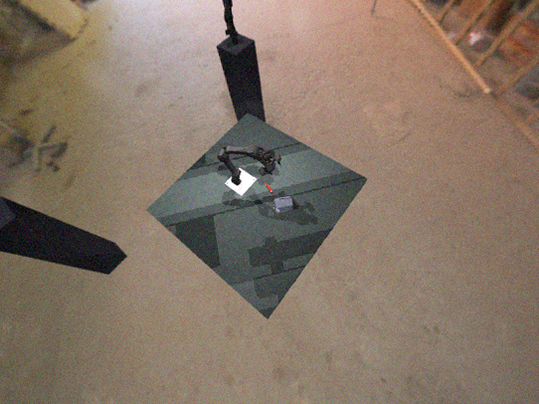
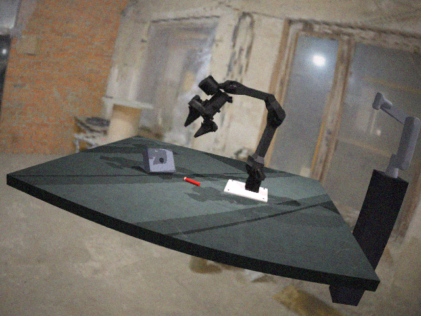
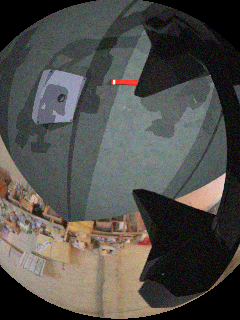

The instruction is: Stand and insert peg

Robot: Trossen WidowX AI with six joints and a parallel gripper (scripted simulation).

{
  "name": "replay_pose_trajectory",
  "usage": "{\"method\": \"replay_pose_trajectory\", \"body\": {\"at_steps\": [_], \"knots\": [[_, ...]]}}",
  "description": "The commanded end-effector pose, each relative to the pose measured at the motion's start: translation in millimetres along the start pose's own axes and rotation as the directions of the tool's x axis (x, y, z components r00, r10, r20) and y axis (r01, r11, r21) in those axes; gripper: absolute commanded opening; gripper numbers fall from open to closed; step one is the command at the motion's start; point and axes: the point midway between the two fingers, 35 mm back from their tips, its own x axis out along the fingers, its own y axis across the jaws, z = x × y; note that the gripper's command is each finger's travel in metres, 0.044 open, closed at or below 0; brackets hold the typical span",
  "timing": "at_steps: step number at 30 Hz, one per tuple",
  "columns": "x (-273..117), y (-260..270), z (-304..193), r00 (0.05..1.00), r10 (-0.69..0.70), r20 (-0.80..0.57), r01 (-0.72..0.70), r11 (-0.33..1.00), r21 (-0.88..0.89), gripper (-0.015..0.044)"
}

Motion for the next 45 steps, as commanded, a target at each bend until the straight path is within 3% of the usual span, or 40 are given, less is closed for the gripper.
{"method": "replay_pose_trajectory", "body": {"at_steps": [1,16,45], "knots": [[24.1,-21.4,4.3,0.994,-0.101,-0.034,0.100,0.995,-0.027,0.0440],[96.1,-121.8,5.6,0.846,-0.475,-0.242,0.443,0.879,-0.176,0.0440],[131.5,-140.5,-2.6,0.843,-0.478,-0.245,0.446,0.877,-0.178,0.0440]]}}
